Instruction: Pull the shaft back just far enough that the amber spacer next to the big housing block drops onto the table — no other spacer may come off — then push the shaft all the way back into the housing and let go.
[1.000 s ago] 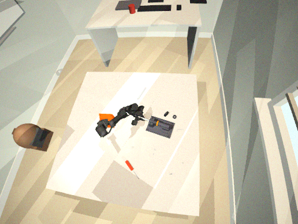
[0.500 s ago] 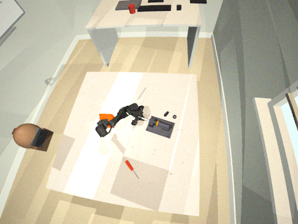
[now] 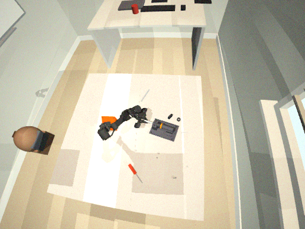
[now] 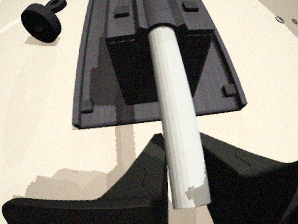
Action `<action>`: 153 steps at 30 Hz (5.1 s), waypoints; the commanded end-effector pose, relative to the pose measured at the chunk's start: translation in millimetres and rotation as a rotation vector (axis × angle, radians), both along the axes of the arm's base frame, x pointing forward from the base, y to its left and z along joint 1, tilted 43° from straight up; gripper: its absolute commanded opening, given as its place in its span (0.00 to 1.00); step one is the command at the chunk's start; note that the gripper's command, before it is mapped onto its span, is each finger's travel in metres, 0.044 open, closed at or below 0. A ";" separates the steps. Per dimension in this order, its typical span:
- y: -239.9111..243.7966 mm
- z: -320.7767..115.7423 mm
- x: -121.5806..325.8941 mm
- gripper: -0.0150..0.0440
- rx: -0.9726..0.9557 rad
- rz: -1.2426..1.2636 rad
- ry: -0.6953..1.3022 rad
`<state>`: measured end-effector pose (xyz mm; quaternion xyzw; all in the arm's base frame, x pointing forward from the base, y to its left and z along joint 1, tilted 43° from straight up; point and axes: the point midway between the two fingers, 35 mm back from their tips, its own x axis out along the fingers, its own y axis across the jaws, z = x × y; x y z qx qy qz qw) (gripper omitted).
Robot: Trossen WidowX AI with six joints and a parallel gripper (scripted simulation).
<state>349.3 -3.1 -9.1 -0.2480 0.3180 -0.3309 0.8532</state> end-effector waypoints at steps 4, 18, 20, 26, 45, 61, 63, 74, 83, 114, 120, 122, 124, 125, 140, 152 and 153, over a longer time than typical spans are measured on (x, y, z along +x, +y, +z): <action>-0.2 0.2 -1.2 0.25 -0.001 -0.004 -0.003; 0.3 -0.1 -2.4 0.25 -0.001 -0.004 -0.003; 0.4 -0.2 -2.6 0.25 -0.001 -0.004 -0.003; 0.6 -0.3 -3.1 0.25 -0.001 -0.004 -0.003; 1.3 -0.7 -4.7 0.25 -0.001 -0.004 -0.003; 1.8 -1.0 -6.1 0.25 -0.001 -0.004 -0.003; 1.9 -1.1 -6.2 0.25 -0.001 -0.004 -0.003; 2.3 -1.3 -7.2 0.25 -0.001 -0.004 -0.003; 2.6 -1.5 -7.9 0.25 -0.001 -0.004 -0.003; 3.7 -2.2 -10.6 0.25 0.000 -0.004 -0.003; 3.9 -2.3 -11.1 0.25 0.000 -0.004 -0.003; 4.0 -2.3 -11.2 0.25 0.000 -0.004 -0.003; 4.0 -2.4 -11.4 0.25 0.000 -0.004 -0.003; 4.1 -2.4 -11.5 0.25 0.000 -0.004 -0.003; 4.6 -2.7 -12.8 0.25 0.000 -0.004 -0.003; 5.0 -3.0 -13.8 0.25 0.000 -0.004 -0.003; 5.0 -3.0 -13.9 0.25 0.000 -0.004 -0.003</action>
